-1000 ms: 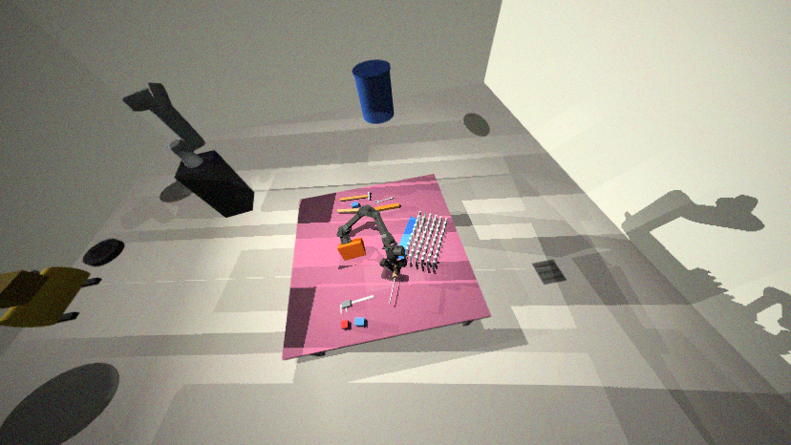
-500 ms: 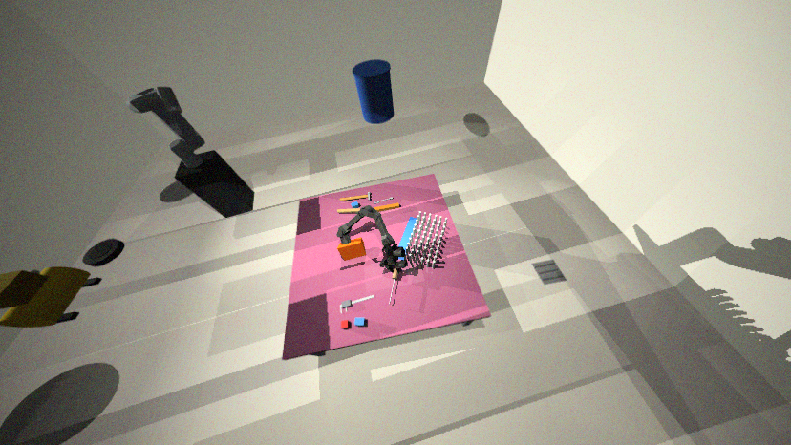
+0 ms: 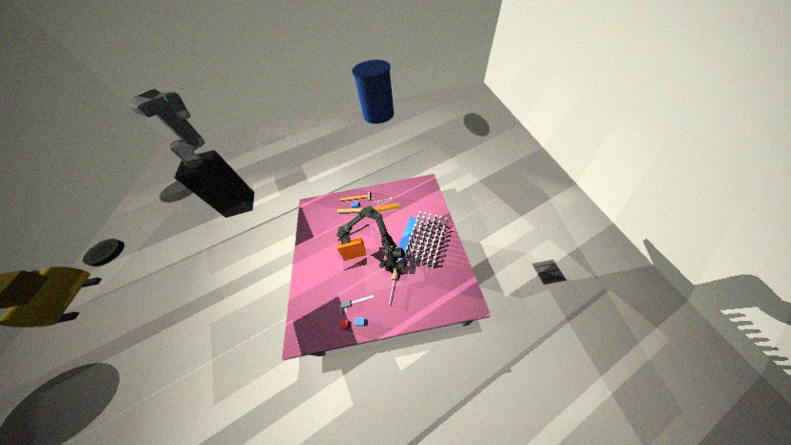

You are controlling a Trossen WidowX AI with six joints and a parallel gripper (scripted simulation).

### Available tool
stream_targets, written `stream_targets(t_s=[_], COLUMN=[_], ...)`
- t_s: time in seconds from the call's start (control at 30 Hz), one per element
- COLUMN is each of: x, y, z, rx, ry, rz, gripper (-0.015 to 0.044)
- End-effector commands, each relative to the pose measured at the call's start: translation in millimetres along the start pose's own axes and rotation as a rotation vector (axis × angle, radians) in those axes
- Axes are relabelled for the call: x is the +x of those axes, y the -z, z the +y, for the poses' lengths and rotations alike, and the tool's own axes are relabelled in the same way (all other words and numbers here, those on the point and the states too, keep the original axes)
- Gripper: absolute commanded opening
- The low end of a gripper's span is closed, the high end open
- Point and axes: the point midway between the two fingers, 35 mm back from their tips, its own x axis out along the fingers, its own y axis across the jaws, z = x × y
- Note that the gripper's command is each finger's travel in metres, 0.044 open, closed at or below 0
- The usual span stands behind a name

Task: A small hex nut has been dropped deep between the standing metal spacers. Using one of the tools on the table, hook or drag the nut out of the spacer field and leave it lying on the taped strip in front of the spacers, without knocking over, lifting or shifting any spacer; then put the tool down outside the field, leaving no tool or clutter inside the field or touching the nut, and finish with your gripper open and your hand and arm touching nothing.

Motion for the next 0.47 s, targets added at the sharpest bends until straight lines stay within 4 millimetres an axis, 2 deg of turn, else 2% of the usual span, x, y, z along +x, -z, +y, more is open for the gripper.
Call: stream_targets(t_s=[0.0,0.43], x=[-0.8,-0.8], y=[0.8,0.8], z=[-0.9,-0.9], rx=[0.001,0.001], ry=[0.002,0.002], rz=[0.0,0.0], gripper=[0.0079,0.042])
